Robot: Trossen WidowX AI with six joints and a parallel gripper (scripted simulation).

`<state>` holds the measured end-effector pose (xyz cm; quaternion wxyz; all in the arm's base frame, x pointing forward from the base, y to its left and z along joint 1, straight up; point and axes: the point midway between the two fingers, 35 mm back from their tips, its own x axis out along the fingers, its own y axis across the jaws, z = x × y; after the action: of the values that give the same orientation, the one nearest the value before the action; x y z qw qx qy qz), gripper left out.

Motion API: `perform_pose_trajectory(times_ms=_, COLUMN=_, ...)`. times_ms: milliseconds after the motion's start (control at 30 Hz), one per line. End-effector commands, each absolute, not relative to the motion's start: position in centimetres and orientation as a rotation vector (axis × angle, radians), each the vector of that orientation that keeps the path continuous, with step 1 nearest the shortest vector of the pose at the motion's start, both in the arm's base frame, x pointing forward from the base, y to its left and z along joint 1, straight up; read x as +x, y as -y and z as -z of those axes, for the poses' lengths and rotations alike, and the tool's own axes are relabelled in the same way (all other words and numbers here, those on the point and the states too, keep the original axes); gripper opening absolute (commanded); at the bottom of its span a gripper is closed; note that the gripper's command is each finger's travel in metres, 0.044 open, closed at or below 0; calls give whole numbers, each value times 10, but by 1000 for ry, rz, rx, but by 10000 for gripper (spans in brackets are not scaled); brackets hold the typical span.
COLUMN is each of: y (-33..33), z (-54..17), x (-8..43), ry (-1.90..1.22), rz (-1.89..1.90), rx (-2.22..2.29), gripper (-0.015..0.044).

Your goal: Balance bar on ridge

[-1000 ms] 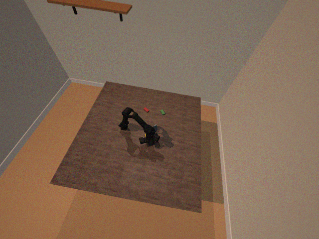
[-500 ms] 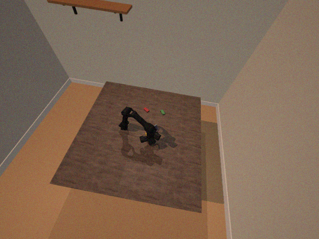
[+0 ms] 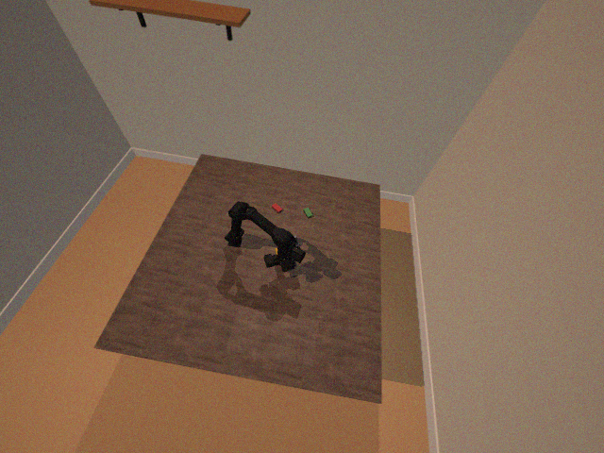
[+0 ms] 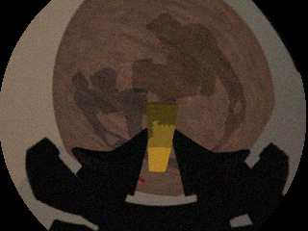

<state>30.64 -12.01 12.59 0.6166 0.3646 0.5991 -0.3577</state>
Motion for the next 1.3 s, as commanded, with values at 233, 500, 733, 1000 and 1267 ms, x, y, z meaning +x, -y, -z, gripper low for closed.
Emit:
perform_pose_trajectory(times_ms=233, y=119, z=-156, x=302, ry=-1376, rz=823, rx=831, gripper=0)
perform_pose_trajectory(times_ms=500, y=114, z=-167, x=303, ry=-1381, rz=811, rx=819, gripper=0)
perform_pose_trajectory(times_ms=733, y=90, z=-168, x=315, ry=-1402, rz=754, rx=764, gripper=0)
perform_pose_trajectory(times_ms=1000, y=63, z=-168, x=327, ry=-1425, rz=690, rx=703, gripper=0)
perform_pose_trajectory(times_ms=1267, y=34, z=-169, x=337, ry=-1445, rz=627, rx=642, gripper=0)
